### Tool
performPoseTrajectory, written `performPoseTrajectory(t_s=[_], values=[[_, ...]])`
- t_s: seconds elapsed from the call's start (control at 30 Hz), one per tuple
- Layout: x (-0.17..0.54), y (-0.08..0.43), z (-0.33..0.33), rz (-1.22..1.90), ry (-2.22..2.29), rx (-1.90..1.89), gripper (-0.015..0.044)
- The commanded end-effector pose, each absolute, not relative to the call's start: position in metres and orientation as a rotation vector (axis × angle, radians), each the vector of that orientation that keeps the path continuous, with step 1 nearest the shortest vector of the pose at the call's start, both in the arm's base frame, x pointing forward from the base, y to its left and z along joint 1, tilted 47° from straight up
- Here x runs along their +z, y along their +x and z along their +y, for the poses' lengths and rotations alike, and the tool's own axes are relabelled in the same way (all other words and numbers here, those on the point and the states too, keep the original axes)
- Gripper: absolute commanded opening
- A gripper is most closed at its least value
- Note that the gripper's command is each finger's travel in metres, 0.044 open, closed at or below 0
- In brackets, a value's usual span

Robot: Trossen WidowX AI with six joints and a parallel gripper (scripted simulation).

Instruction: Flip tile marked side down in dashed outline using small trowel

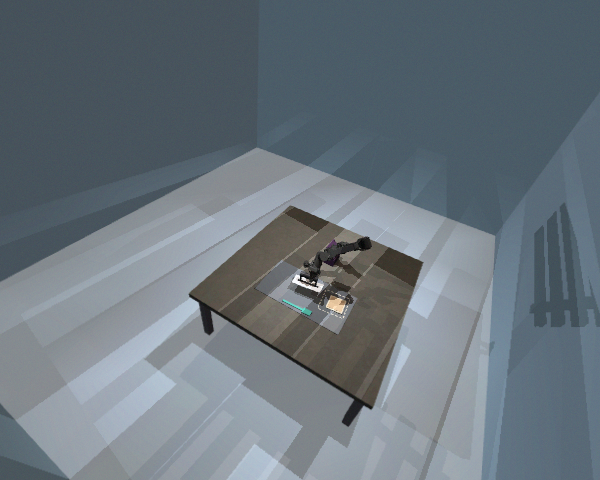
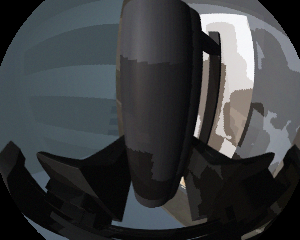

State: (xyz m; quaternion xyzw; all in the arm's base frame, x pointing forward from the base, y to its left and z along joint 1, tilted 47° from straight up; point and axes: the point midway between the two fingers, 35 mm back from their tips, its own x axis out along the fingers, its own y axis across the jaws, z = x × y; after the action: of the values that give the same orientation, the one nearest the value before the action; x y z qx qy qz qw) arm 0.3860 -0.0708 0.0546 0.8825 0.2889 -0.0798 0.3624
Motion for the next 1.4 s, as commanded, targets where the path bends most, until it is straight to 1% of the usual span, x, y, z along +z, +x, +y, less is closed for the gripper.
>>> performPoseTrajectory(t_s=[0.0,1.37], values=[[0.0562,0.3881,-0.0765,0.734,2.262,-0.192,0.0],[0.0549,0.3873,-0.0737,0.745,2.27,-0.198,0.0]])
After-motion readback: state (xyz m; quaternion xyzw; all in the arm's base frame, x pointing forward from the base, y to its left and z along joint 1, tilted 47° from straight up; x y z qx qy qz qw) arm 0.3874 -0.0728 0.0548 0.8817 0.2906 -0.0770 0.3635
